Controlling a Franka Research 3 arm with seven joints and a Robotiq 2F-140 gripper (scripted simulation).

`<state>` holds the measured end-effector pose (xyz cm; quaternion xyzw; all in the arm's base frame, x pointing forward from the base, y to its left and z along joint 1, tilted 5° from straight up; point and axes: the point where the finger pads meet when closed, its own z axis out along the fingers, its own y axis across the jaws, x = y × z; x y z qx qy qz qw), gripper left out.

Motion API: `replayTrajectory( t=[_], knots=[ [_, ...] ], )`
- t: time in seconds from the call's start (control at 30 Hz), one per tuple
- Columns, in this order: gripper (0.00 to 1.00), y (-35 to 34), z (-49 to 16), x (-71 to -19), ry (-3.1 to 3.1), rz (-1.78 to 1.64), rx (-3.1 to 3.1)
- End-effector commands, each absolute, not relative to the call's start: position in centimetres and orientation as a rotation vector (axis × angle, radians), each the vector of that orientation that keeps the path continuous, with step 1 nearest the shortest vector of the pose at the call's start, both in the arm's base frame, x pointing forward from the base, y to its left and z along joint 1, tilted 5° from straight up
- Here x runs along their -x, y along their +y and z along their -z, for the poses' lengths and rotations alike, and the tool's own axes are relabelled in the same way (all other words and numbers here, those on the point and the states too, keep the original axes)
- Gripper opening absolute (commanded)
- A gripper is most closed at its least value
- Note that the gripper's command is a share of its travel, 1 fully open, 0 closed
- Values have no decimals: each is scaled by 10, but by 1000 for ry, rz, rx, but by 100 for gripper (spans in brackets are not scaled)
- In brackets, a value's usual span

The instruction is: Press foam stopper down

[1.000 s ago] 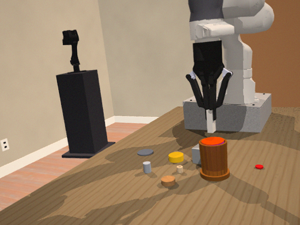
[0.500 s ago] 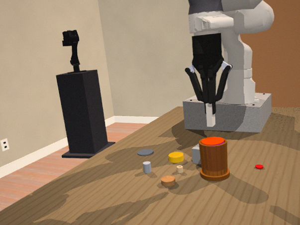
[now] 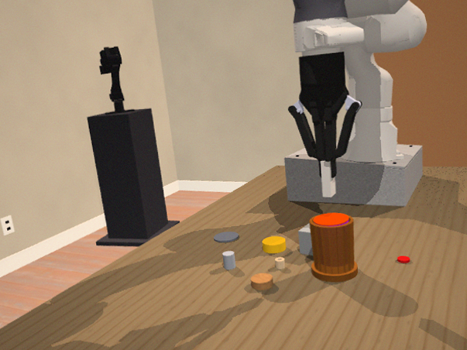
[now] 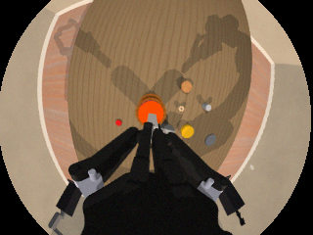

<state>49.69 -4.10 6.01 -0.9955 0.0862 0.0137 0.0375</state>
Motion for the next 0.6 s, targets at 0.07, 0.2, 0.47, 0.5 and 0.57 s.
replayTrajectory(
  t=[0.07,0.2,0.47,0.5,0.57],
  knots=[
    [0,-41,-61,-497,258,-42,3053],
    [0,-40,-56,-497,258,-42,3053],
    [0,-40,-46,-497,258,-42,3053],
    [0,-39,-45,-497,258,-42,3053],
    [0,-39,-45,-497,258,-42,3053]
  ],
)
